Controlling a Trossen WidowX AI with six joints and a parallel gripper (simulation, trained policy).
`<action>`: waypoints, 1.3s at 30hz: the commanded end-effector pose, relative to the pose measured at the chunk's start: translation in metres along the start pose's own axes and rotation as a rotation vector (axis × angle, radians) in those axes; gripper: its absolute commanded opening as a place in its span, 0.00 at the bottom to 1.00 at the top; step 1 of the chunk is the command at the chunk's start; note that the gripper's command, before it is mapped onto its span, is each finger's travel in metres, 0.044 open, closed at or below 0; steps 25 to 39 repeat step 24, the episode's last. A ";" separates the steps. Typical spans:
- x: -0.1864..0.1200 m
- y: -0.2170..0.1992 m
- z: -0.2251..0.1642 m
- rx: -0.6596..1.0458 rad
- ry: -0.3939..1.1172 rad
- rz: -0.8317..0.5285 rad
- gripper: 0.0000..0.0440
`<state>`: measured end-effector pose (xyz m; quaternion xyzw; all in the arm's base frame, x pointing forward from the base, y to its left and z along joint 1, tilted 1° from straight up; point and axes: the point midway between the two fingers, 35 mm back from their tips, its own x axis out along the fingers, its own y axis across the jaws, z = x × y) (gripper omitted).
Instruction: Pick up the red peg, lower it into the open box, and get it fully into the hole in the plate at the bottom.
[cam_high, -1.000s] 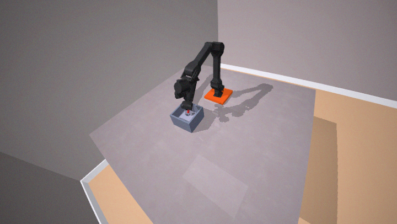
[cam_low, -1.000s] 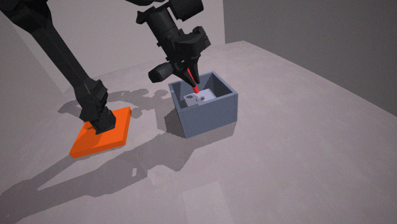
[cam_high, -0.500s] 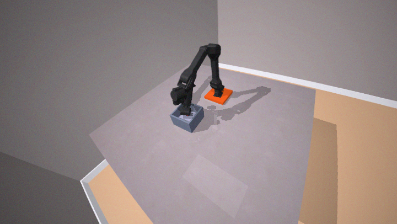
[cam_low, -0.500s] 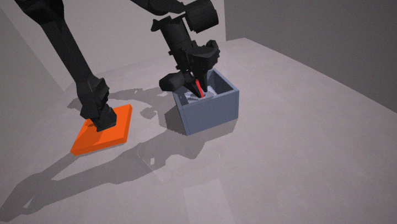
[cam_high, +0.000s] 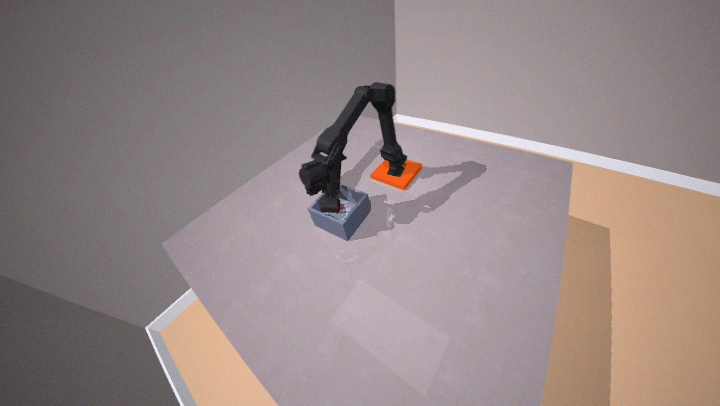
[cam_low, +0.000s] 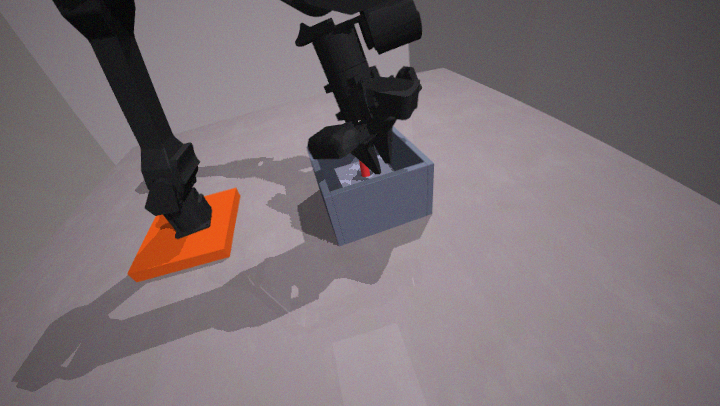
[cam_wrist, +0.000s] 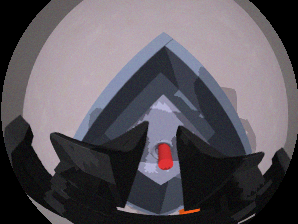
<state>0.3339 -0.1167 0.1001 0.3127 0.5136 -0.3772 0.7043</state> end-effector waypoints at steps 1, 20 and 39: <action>0.003 0.002 0.004 -0.017 0.016 -0.007 0.30; 0.015 -0.003 0.030 -0.065 0.069 -0.046 0.28; 0.017 -0.006 0.035 -0.066 0.079 -0.052 0.28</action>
